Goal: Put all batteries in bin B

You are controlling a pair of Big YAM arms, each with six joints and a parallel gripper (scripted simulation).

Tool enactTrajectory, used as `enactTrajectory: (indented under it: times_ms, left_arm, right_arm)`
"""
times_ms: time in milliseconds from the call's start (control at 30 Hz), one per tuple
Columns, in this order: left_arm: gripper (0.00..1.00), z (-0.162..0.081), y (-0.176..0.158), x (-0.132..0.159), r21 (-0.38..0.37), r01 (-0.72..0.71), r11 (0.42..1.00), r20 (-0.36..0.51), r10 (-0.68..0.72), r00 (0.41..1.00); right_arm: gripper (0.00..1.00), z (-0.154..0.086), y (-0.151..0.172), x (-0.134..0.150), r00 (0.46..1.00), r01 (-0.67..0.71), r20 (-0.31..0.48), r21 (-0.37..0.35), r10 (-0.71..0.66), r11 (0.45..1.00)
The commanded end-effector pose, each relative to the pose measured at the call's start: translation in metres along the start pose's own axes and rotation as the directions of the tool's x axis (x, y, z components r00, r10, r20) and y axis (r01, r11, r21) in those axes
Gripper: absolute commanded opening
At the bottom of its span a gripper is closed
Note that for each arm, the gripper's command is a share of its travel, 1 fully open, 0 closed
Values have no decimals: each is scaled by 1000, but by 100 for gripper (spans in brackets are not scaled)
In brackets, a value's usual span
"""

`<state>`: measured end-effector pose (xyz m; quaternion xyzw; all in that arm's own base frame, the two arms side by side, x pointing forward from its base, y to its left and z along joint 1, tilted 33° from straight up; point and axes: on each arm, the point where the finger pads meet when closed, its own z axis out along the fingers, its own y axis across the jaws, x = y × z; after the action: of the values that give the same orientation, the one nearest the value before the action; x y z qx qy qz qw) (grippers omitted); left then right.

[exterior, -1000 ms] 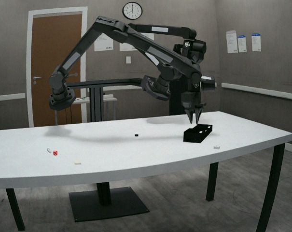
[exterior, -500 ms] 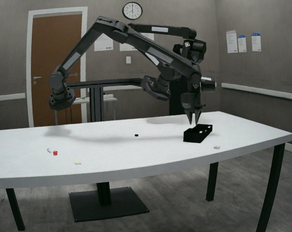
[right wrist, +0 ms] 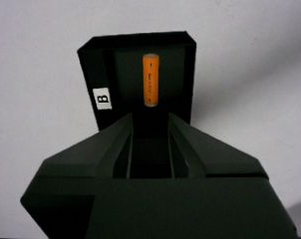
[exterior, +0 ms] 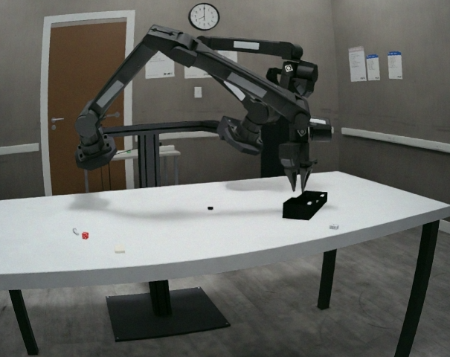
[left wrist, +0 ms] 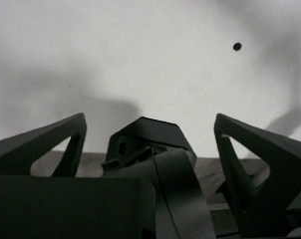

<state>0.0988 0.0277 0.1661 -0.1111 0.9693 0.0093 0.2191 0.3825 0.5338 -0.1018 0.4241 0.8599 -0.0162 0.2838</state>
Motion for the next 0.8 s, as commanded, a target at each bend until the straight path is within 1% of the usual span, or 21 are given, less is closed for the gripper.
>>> enactTrajectory:
  times_ms: [0,33,67,100,300,333,400,433,467,500,633,667,700,767]
  left_arm:
    - [100,-22,0,-10,-12,-4,1000,42,5,999]
    - [100,-22,0,-10,-12,-4,1000,42,5,999]
    - [100,-22,0,-10,-12,-4,1000,42,5,999]
    - [100,-22,0,-10,-12,-4,1000,42,5,999]
    - [100,-22,0,-10,-12,-4,1000,42,5,999]
    - [100,-22,0,-10,-12,-4,1000,42,5,999]
    - [100,-22,0,-10,-12,-4,1000,42,5,999]
    - [100,-22,0,-10,-12,-4,1000,42,5,999]
    - [100,-22,0,-10,-12,-4,1000,42,5,999]
    - [100,-22,0,-10,-12,-4,1000,42,5,999]
    - [100,-22,0,-10,-12,-4,1000,42,5,999]
    - [100,-22,0,-10,-12,-4,1000,42,5,999]
    - [100,-22,0,-10,-12,-4,1000,42,5,999]
    - [100,-22,0,-10,-12,-4,1000,42,5,999]
  right_arm:
    - [28,-7,12,-14,1000,-21,-6,-14,21,1000]
    - [28,-11,12,0,1000,-12,-11,-24,12,1000]
    - [28,-8,12,-13,1000,-20,-6,-15,20,1000]
    - [28,-11,12,0,1000,-12,-11,-24,12,1000]
    - [28,-11,12,-1,1000,-12,-11,-24,12,1000]
    - [28,-7,12,-14,1000,-19,-6,-15,19,1000]
    - [28,-7,12,-14,1000,-21,-6,-15,21,1000]
    - [28,-11,12,-1,1000,-12,-11,-24,12,1000]
    - [28,-7,12,-14,1000,-21,-6,-15,21,1000]
    - [28,-11,12,-1,1000,-12,-11,-24,12,1000]
    - [28,-11,12,-1,1000,-12,-11,-24,12,1000]
    - [28,-7,12,-14,1000,-20,-7,-16,20,1000]
    - [28,-11,12,-1,1000,-12,-11,-24,12,1000]
    - [28,-11,12,-1,1000,-12,-11,-24,12,1000]
